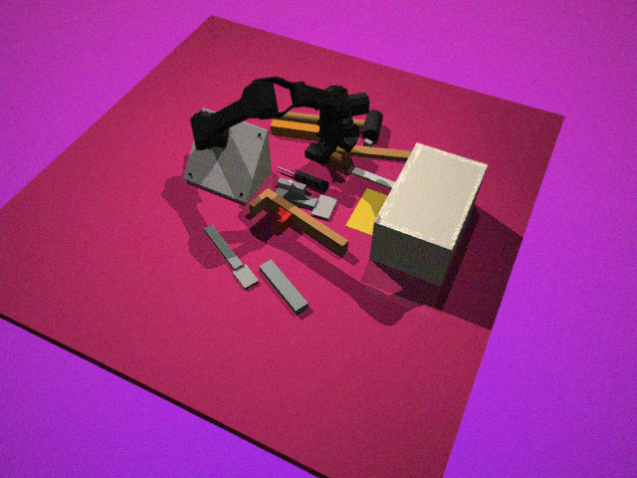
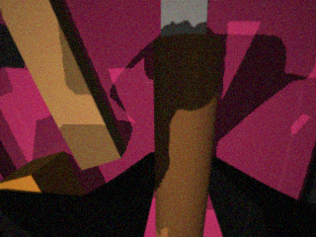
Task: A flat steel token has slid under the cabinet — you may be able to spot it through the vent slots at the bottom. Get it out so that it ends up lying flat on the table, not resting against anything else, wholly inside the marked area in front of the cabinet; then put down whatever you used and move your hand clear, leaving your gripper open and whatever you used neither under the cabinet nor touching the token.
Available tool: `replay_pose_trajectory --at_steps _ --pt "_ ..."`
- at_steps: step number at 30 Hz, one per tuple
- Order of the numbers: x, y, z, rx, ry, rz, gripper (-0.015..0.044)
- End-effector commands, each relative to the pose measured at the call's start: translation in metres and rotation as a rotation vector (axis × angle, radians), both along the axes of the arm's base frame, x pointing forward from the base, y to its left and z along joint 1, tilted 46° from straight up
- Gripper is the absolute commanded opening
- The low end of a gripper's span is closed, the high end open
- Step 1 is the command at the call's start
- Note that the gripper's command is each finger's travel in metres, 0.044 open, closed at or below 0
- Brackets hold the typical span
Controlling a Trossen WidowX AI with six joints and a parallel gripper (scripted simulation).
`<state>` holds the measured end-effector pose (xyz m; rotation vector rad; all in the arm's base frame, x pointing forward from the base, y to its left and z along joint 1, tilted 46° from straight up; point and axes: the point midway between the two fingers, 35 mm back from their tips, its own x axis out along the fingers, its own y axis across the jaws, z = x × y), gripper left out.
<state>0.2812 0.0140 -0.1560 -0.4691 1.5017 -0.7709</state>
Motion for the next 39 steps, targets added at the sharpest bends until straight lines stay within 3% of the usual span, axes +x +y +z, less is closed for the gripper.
replay_pose_trajectory --at_steps 1,39 --pt "0.007 -0.001 -0.001 0.003 0.0 0.0 0.0" --pt "0.051 -0.008 0.002 0.002 -0.002 0.0 0.0"
